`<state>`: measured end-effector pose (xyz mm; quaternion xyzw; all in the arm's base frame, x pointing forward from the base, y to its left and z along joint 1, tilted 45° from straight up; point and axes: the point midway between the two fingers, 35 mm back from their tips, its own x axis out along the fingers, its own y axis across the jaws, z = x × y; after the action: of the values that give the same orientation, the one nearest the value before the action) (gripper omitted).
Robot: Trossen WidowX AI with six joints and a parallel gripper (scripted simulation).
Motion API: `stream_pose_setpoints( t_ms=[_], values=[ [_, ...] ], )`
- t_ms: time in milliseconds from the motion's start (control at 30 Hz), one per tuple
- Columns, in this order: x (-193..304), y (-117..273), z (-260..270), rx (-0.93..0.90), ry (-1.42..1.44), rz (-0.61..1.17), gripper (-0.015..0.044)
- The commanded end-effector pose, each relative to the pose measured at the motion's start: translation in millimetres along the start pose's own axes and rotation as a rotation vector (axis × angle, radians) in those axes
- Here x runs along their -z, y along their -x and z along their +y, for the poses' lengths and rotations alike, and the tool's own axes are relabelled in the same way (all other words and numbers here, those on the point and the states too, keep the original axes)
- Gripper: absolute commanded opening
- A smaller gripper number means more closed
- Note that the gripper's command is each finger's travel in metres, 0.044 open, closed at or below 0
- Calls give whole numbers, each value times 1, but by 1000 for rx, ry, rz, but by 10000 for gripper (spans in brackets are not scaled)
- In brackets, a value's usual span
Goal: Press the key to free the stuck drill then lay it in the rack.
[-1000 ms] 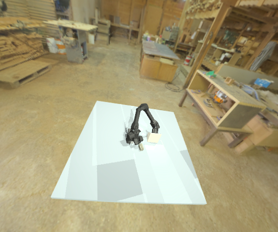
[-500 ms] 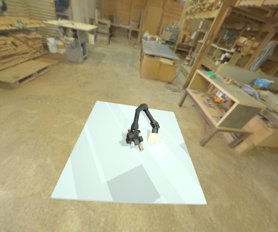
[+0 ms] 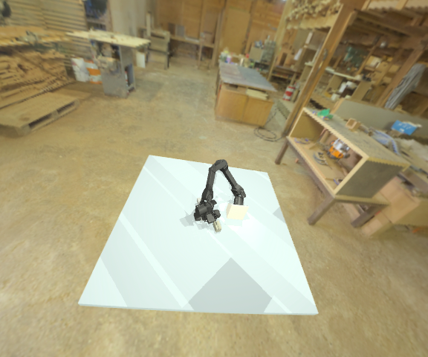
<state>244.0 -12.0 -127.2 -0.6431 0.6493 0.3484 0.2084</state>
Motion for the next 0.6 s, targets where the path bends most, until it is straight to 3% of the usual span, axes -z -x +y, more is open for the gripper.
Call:
stream_pose_setpoints(
  t_ms=[0,567],
  values=[
    [0,0,-1,3,-3,0,0],
    [-19,1,0,-3,6,4,0]
  ],
)
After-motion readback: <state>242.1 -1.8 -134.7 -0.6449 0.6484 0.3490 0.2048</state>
